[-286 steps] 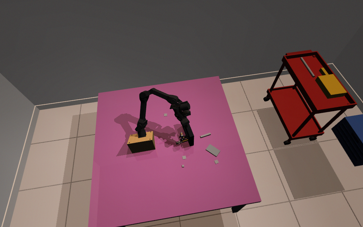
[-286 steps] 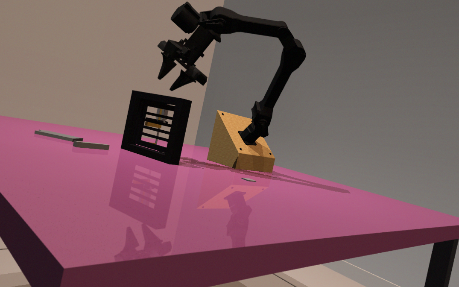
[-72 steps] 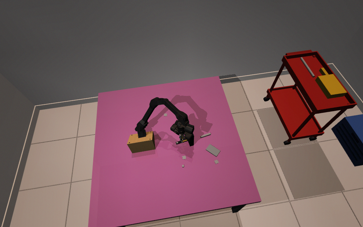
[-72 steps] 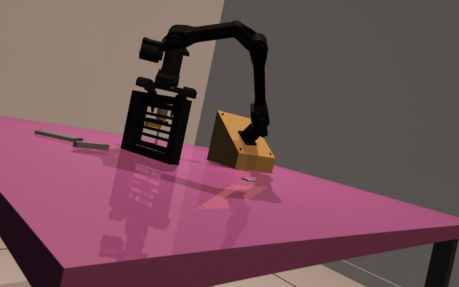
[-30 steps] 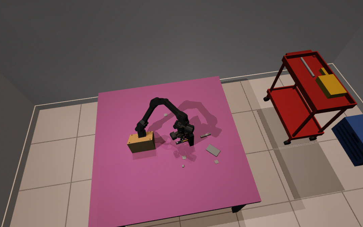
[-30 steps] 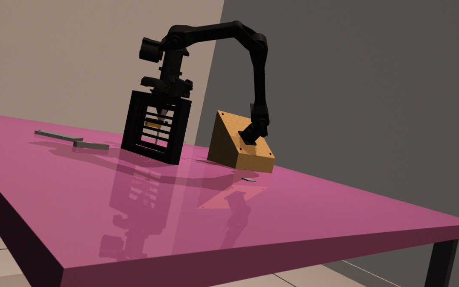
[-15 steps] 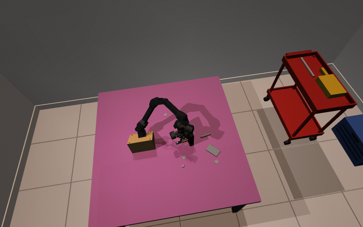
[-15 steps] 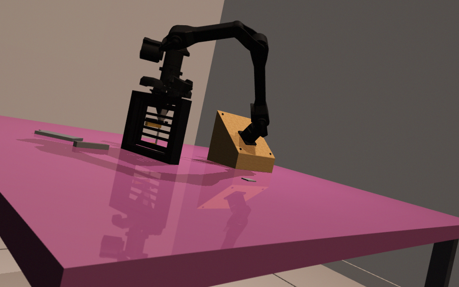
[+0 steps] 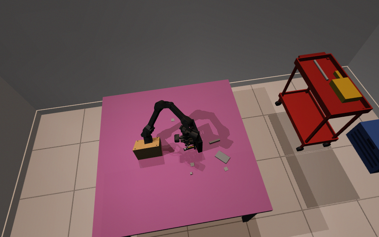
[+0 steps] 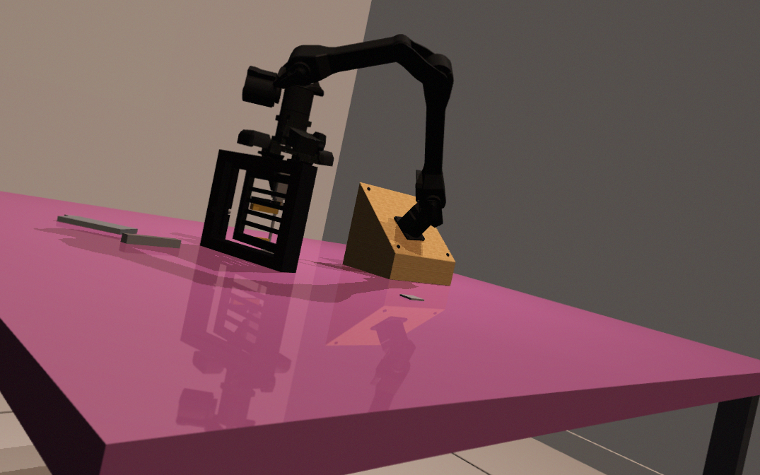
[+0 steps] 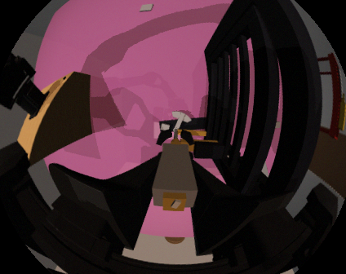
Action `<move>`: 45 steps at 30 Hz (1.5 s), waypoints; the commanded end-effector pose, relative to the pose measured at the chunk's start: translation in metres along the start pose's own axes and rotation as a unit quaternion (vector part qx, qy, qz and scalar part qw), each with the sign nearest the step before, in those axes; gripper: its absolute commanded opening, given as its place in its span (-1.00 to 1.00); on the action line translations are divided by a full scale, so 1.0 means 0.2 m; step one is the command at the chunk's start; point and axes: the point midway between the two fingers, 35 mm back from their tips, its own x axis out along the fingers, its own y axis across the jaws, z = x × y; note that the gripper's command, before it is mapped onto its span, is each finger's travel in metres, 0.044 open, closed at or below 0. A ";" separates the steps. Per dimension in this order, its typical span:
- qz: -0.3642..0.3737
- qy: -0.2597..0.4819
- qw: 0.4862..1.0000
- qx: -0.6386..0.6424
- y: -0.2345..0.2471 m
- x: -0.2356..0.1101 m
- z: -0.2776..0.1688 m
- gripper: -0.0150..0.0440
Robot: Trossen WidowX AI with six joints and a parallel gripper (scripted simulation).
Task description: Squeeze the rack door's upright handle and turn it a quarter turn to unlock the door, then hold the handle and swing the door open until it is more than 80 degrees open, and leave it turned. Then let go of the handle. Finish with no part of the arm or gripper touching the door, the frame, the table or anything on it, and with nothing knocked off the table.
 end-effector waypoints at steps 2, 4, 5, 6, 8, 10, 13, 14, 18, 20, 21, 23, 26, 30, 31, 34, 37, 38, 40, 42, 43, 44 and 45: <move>0.001 -0.003 0.998 0.060 0.05 0.01 0.02 -0.44; 0.001 -0.003 0.997 0.080 0.07 0.01 0.02 -0.44; 0.001 -0.003 0.996 0.090 0.08 0.01 0.03 -0.44; 0.001 -0.003 0.995 0.099 0.09 0.01 0.03 -0.44; 0.002 -0.003 0.993 0.116 0.12 0.01 0.04 -0.44; 0.002 -0.003 0.991 0.132 0.14 0.01 0.05 -0.44; 0.002 -0.003 0.988 0.156 0.17 0.01 0.06 -0.44; 0.002 -0.003 0.987 0.164 0.18 0.01 0.06 -0.44; 0.003 -0.003 0.981 0.194 0.22 0.01 0.09 -0.44; 0.003 -0.004 0.977 0.211 0.24 0.01 0.10 -0.44; 0.003 -0.004 0.975 0.220 0.25 0.01 0.11 -0.44; 0.003 -0.004 0.971 0.237 0.28 0.01 0.12 -0.44; 0.003 -0.004 0.965 0.262 0.31 0.01 0.15 -0.44; 0.004 -0.004 0.955 0.295 0.35 0.01 0.18 -0.44; 0.004 -0.004 0.953 0.303 0.36 0.01 0.19 -0.44; 0.004 -0.004 0.945 0.327 0.38 0.01 0.22 -0.44; 0.005 -0.004 0.937 0.350 0.41 0.01 0.25 -0.44; 0.005 -0.004 0.934 0.358 0.42 0.01 0.26 -0.44; 0.005 -0.004 0.928 0.373 0.43 0.01 0.27 -0.44; 0.005 -0.004 0.922 0.388 0.45 0.01 0.29 -0.44; 0.005 -0.004 0.919 0.395 0.45 0.01 0.30 -0.44; 0.005 -0.004 0.915 0.403 0.46 0.01 0.32 -0.44; 0.005 -0.004 0.912 0.410 0.47 0.01 0.33 -0.44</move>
